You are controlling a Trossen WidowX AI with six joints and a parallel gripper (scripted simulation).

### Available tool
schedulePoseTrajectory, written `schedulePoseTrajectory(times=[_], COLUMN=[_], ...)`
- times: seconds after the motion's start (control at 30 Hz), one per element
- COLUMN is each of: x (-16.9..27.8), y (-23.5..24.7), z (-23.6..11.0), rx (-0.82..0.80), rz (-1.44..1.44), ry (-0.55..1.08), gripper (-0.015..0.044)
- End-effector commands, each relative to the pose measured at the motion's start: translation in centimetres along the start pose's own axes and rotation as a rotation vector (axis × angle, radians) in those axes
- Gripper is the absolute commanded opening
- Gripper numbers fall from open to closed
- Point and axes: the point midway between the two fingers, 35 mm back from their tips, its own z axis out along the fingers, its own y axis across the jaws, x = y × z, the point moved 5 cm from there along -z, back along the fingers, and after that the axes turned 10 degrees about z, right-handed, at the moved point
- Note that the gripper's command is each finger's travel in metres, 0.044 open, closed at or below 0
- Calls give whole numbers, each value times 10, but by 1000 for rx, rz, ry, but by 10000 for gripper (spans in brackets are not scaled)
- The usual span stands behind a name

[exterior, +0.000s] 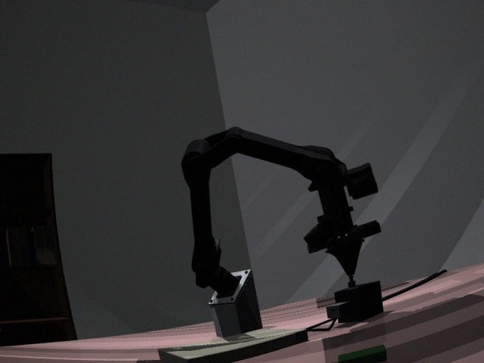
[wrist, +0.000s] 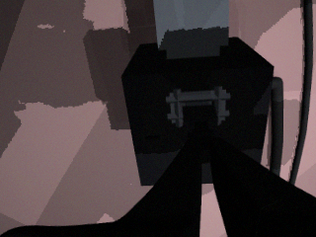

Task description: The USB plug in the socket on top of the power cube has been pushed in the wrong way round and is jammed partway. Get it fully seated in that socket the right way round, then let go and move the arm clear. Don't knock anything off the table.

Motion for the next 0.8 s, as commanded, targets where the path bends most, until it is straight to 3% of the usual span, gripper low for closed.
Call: schedulePoseTrajectory(times=[0.0,0.77], x=[0,-1], y=[0,0], z=[2,5], rx=[0,0], rz=[-2,-2], ry=[-5,-6], gripper=[0,0])
